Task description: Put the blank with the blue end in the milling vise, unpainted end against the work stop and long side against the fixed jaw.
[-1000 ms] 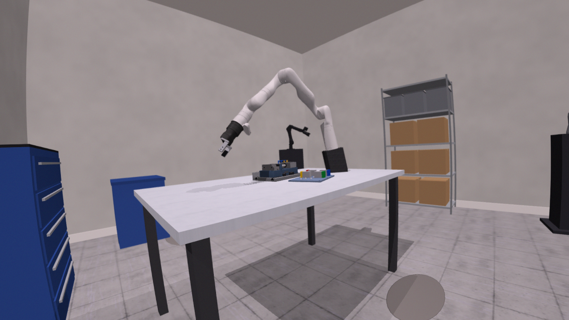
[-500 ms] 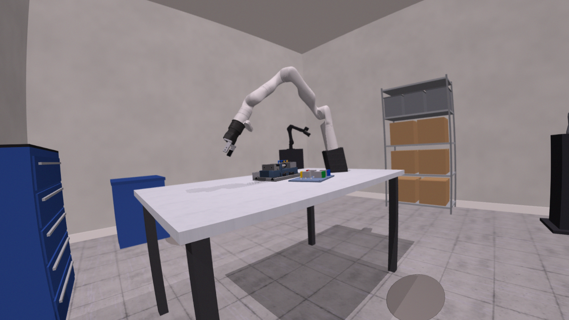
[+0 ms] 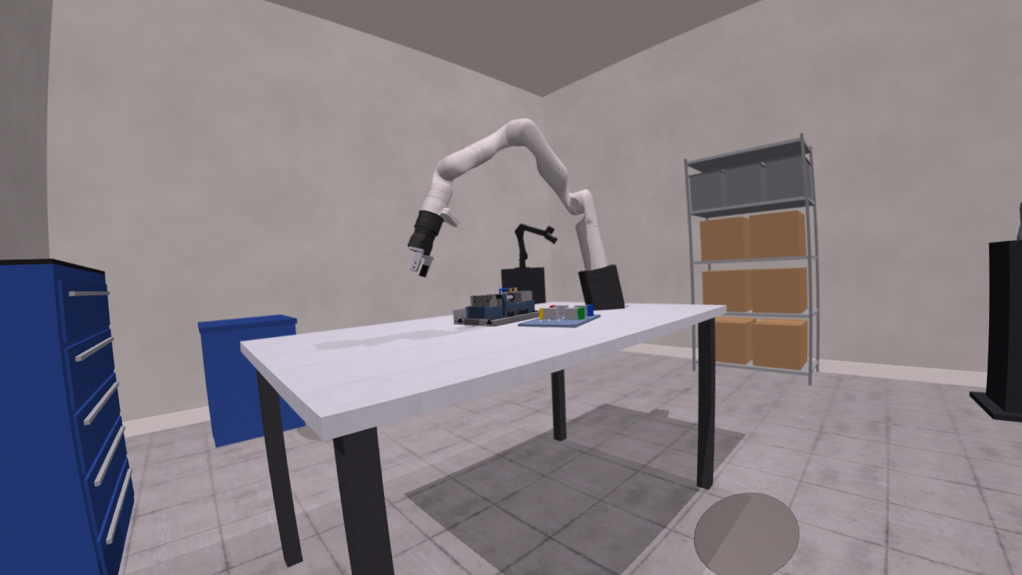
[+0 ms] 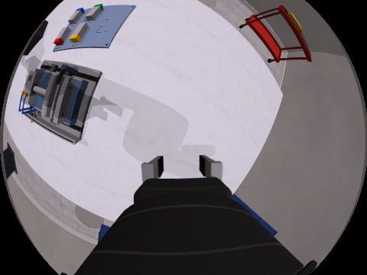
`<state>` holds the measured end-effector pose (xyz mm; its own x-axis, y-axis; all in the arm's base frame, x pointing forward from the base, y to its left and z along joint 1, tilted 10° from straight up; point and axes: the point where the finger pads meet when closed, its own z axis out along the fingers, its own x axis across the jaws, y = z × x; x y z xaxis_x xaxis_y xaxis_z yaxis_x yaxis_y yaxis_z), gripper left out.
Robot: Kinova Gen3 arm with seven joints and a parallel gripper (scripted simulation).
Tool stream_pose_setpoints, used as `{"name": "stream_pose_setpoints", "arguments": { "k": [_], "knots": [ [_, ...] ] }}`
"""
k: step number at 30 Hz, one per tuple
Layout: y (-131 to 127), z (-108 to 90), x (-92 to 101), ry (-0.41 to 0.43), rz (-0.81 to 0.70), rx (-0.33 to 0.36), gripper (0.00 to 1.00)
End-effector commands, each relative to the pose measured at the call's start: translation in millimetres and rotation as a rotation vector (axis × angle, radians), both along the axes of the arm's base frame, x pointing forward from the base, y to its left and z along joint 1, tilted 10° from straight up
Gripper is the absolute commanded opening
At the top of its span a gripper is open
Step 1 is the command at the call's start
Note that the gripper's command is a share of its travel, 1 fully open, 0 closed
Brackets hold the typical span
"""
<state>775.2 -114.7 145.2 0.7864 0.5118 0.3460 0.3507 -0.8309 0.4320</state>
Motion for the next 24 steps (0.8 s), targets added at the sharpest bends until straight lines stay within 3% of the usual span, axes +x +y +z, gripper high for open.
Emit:
{"name": "stream_pose_setpoints", "arguments": {
  "k": [1,24],
  "knots": [
    [7.5,3.1,-2.9,0.029,-0.025,0.020,1.00],
    [24.5,7.5,-45.9,0.234,-0.175,0.129,1.00]
  ]
}}
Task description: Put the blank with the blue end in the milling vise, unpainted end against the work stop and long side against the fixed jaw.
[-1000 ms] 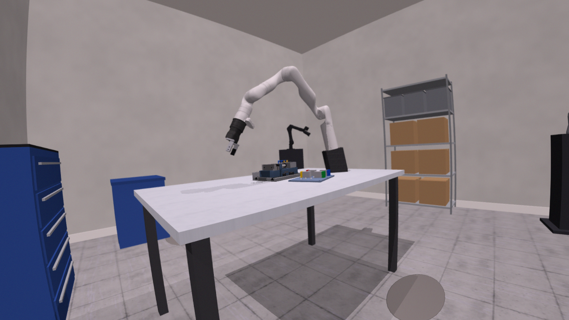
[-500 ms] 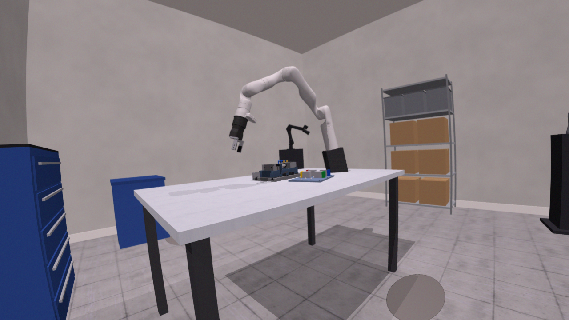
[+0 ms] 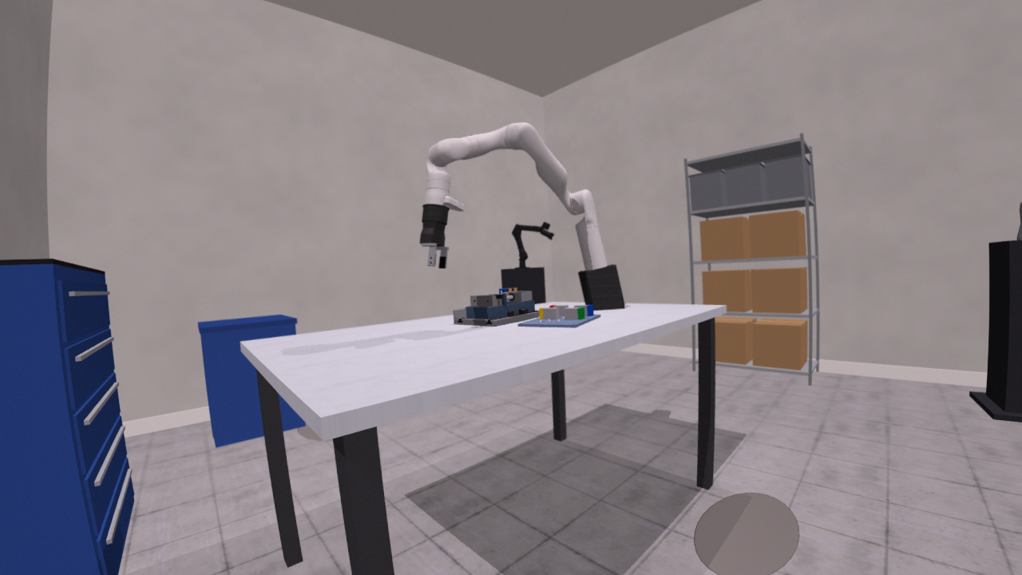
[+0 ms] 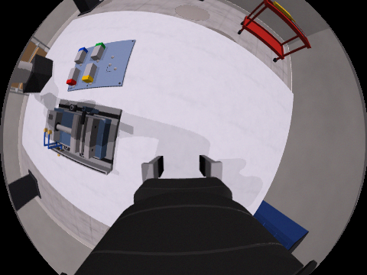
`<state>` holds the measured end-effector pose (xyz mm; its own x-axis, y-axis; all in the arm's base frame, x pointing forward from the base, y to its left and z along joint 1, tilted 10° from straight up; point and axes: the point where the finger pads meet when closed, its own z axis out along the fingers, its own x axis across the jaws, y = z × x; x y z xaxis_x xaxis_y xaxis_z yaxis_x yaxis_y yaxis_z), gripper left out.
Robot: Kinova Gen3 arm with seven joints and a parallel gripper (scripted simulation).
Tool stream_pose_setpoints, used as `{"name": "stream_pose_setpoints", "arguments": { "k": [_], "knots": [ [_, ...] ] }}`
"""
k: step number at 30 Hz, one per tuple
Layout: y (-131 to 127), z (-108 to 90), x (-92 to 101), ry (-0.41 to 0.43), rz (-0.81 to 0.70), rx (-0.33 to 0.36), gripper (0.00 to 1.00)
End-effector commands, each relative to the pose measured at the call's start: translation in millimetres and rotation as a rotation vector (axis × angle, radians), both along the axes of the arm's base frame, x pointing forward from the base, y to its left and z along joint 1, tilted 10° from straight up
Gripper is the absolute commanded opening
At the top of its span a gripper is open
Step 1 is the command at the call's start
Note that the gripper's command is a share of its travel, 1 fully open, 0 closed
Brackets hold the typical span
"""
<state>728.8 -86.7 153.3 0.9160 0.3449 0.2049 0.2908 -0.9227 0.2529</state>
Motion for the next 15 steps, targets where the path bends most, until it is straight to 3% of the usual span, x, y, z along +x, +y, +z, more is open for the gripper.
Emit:
{"name": "stream_pose_setpoints", "arguments": {
  "k": [1,15],
  "knots": [
    [1.3,2.1,-1.9,0.006,-0.007,0.005,1.00],
    [17.5,4.7,-36.9,0.129,-0.109,0.071,1.00]
  ]
}}
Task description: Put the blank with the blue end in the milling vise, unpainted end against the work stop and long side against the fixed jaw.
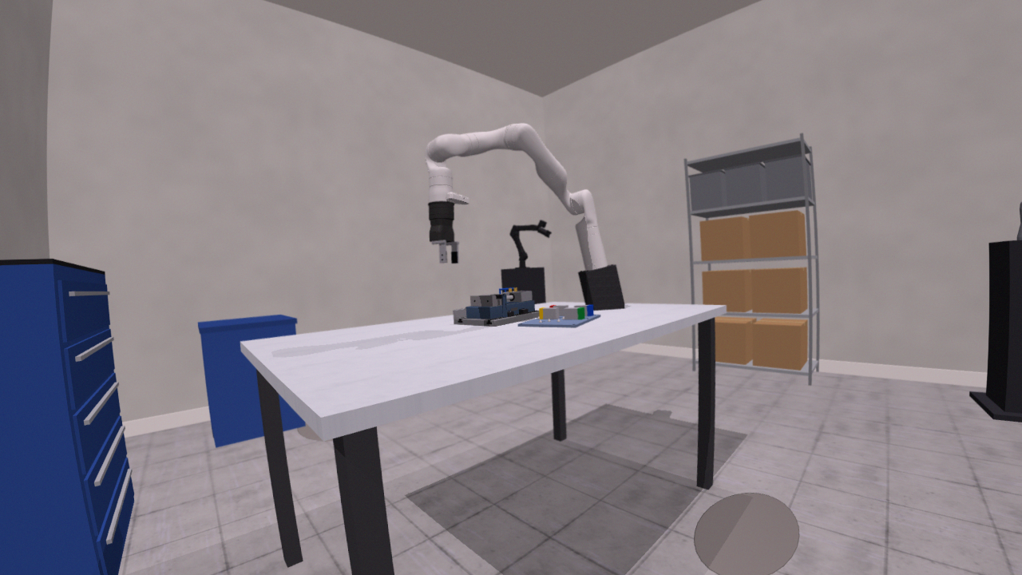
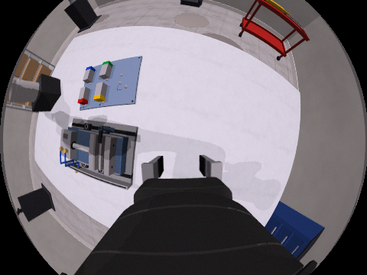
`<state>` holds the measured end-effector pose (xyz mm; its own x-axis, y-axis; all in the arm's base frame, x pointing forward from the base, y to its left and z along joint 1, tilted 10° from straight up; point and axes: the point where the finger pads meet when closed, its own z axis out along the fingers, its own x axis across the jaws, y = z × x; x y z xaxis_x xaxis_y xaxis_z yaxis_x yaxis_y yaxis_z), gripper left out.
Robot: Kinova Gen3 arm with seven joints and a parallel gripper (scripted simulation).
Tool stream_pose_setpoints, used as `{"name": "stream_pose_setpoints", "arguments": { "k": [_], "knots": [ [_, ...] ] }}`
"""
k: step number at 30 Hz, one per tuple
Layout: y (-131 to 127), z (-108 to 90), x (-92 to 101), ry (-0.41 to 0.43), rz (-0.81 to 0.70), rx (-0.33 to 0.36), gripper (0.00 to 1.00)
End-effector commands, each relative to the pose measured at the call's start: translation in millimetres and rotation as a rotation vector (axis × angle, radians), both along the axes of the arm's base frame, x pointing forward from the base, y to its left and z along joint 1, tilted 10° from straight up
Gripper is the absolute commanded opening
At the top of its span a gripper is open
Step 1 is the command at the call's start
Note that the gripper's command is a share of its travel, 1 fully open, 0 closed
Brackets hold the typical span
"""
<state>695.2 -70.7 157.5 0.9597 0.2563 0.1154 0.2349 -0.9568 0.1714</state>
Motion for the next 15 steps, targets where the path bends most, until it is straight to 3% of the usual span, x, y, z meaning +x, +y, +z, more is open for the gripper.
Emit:
{"name": "stream_pose_setpoints", "arguments": {
  "k": [1,15],
  "knots": [
    [1.6,0.5,-3.3,0.017,-0.024,0.016,1.00],
    [19.7,5.0,-41.7,0.015,-0.022,0.014,1.00]
  ]
}}
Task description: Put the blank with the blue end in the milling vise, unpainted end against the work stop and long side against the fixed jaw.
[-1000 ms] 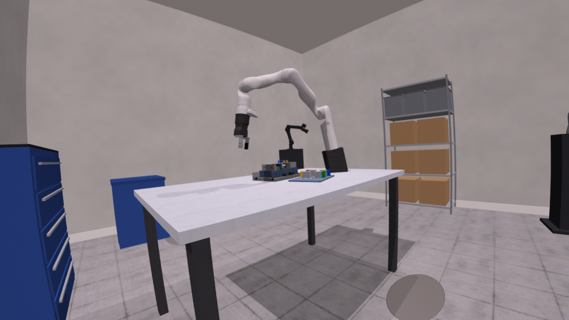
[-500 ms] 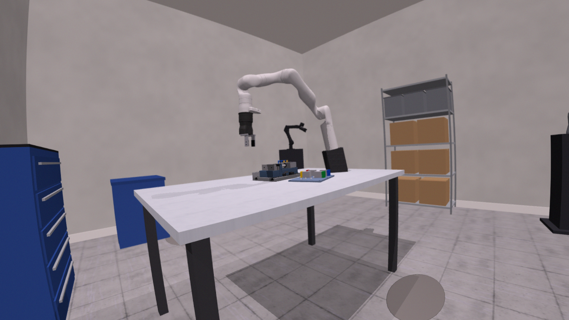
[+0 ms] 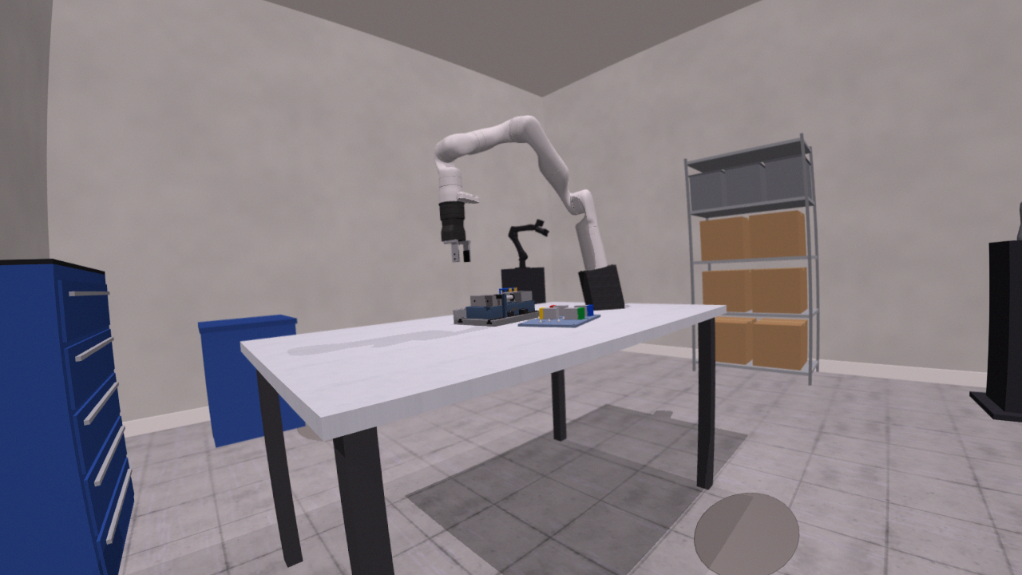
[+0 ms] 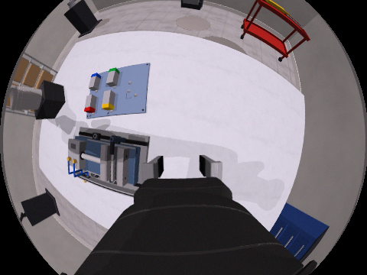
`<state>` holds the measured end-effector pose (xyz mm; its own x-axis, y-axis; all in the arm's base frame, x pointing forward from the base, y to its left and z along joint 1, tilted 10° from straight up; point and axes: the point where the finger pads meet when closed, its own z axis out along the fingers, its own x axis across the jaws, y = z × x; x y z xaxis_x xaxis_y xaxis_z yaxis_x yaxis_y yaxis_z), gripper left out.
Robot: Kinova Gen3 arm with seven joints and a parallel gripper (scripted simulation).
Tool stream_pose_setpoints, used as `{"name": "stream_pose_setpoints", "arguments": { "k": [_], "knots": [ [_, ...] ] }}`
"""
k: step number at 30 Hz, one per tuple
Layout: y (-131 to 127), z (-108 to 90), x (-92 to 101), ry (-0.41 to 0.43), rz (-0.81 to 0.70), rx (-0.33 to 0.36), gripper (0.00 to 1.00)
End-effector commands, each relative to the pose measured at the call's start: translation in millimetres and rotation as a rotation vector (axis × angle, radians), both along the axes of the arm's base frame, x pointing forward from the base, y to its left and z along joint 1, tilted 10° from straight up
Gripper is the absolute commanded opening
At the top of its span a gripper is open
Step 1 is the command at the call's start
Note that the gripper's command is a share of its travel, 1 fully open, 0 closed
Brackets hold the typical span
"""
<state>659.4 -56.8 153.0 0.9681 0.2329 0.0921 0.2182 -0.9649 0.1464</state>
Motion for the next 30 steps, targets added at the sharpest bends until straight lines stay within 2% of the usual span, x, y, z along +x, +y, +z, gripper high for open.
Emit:
{"name": "stream_pose_setpoints", "arguments": {
  "k": [1,4,5,19,21,22,30],
  "knots": [
    [7.2,9.7,-8.9,-0.013,-0.001,-0.004,1.00],
    [8.6,9.9,-11.9,-0.012,-0.002,-0.004,1.00],
    [6.8,3.2,-12.9,-0.001,-0.001,0.002,1.00],
    [26.6,7.0,-55.0,-0.012,-0.002,-0.003,1.00],
    [26.6,7.0,-55.0,-0.012,-0.002,-0.003,1.00],
    [24.2,0.9,-55.8,0.000,-0.003,0.002,1.00],
    [35.7,3.6,-79.7,-0.007,-0.003,-0.001,1.00]
  ]
}}
